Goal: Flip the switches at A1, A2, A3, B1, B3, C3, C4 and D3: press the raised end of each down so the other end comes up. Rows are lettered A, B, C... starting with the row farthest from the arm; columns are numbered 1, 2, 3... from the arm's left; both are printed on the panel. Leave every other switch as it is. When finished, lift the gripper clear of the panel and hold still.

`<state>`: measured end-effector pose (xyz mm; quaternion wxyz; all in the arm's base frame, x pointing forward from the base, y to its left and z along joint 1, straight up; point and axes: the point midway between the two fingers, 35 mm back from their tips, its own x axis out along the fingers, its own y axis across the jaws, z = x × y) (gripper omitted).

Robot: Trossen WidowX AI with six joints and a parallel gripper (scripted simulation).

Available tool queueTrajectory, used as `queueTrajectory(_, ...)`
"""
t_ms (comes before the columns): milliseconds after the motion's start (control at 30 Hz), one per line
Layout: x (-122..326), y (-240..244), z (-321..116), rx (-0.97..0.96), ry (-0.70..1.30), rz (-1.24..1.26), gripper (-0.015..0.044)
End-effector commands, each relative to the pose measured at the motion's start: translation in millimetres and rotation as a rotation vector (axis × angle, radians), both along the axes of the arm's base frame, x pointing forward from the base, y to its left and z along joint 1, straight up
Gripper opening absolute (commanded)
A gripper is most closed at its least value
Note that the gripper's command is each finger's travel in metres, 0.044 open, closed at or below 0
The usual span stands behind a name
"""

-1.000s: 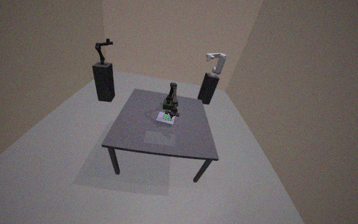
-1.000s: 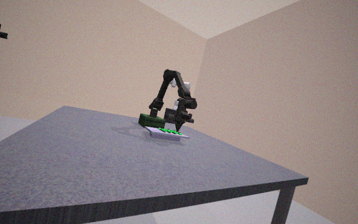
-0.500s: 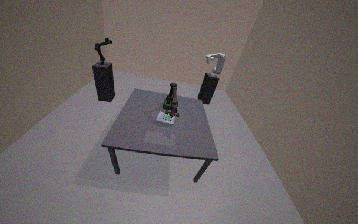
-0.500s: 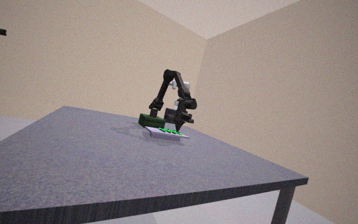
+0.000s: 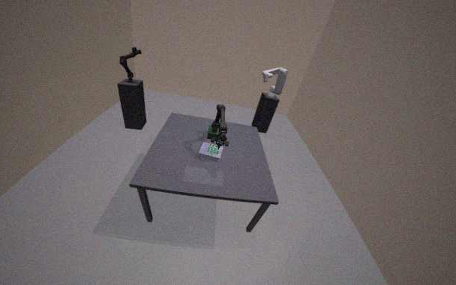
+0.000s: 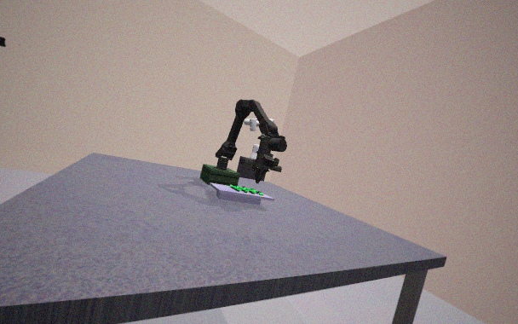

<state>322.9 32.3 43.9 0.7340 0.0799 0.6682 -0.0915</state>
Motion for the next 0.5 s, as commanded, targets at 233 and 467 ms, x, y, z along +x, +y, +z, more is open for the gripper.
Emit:
queueTrajectory(233, 3.5, -48.5, 31.0, 0.004, -0.021, -0.004, 0.0)
queueTrajectory(467, 2.9, -69.2, 28.7, 0.003, -0.019, -0.004, 0.0)
